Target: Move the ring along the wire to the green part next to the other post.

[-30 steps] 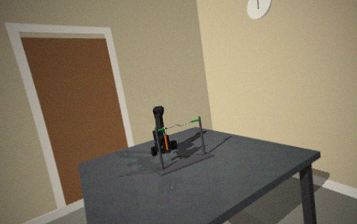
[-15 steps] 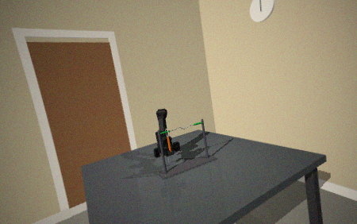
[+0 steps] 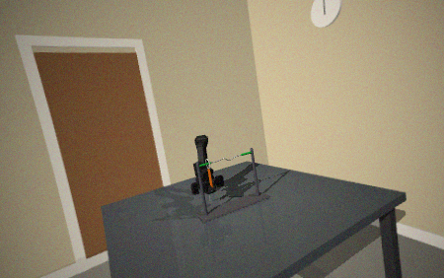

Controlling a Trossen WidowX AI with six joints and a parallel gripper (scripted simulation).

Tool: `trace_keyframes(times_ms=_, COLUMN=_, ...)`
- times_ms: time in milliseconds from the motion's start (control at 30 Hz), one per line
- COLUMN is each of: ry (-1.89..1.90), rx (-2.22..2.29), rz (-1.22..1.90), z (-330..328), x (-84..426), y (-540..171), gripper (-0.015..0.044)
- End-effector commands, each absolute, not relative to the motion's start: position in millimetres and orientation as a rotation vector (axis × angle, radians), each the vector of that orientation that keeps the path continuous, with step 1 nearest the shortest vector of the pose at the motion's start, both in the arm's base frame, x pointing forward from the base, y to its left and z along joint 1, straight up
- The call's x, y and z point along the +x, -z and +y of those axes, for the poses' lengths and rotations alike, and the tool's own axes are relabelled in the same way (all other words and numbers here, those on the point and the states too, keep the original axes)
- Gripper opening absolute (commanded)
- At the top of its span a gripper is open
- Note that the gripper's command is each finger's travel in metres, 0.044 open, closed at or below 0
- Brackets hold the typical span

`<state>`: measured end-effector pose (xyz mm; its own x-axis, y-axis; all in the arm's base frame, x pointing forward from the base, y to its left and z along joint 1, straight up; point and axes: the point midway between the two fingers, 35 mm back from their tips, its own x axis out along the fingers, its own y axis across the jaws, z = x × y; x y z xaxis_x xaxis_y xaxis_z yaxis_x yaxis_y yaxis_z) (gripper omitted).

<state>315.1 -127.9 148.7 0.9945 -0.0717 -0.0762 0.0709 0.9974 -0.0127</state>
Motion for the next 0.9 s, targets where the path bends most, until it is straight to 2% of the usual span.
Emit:
trace_keyframes(times_ms=0, ry=0.077, rx=-0.008, rz=0.074, z=-128.8, x=315.3, y=-149.7, gripper=-0.015)
trace_keyframes(times_ms=867, ry=0.078, rx=-0.005, rz=0.077, z=-111.3, x=316.8, y=-149.7, gripper=-0.015)
